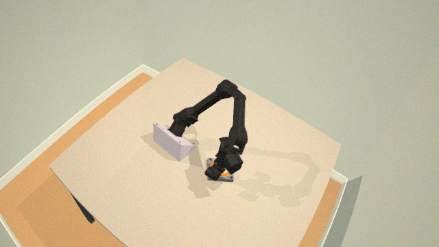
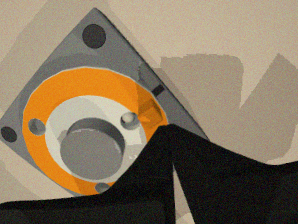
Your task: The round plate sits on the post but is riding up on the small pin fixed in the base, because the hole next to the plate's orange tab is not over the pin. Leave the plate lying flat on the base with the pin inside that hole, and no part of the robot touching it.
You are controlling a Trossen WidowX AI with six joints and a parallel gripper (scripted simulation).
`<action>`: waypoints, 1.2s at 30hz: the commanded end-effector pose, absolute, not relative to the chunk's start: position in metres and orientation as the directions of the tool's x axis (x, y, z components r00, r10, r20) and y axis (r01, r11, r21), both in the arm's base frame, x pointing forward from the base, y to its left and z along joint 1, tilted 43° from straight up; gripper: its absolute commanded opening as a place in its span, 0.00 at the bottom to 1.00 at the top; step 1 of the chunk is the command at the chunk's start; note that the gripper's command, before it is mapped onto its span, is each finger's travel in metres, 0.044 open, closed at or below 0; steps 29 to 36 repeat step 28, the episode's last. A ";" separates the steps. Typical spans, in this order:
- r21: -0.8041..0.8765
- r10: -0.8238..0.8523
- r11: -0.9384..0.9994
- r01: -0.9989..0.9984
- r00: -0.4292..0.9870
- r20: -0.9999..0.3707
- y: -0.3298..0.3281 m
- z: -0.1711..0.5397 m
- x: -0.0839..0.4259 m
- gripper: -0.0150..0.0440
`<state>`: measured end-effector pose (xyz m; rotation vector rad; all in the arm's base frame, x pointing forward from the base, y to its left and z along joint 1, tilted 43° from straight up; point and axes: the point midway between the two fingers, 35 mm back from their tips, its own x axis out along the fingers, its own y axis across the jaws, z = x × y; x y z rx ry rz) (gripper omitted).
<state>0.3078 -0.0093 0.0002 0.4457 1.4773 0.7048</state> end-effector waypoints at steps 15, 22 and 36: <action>0.669 0.673 0.727 -0.153 -0.037 -0.739 -0.033 0.028 0.309 0.25; 0.669 0.673 0.727 -0.153 -0.037 -0.739 -0.033 0.028 0.309 0.25; 0.669 0.673 0.727 -0.153 -0.037 -0.739 -0.033 0.028 0.309 0.25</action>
